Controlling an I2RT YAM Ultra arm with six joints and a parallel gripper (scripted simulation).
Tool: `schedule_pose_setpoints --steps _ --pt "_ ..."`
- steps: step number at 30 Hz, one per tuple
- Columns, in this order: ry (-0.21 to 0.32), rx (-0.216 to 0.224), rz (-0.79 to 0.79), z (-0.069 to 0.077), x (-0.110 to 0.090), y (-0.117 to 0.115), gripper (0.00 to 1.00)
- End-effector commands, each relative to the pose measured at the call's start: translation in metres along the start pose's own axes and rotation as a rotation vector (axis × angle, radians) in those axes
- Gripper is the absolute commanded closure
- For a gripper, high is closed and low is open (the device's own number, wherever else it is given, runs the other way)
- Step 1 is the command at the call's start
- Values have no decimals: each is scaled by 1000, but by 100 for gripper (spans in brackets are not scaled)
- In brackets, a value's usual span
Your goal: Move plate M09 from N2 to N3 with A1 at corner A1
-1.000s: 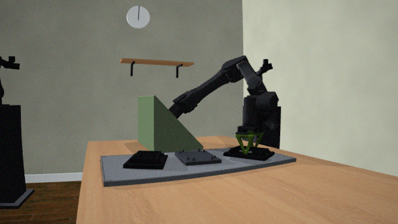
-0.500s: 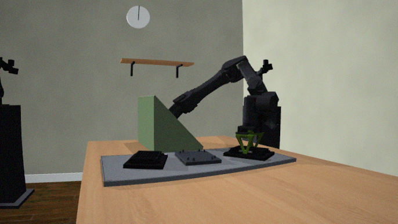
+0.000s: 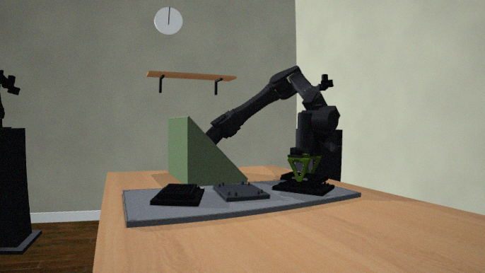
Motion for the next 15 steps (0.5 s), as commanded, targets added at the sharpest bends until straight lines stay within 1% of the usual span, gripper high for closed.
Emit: schedule_pose_setpoints --steps 1,15 --pt "-22 -11 -4 15 0 -3 100" --pt "-22 -12 -4 39 0 -3 100"
Point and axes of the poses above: the point where the finger pads meet when closed, its own z axis back along the fingers, its own y axis across the jaws, x = y × z, the point moved 7 cm from there along z, back along the fingers, and after that the axes turned 11 degrees about z, right-handed, at the moved point
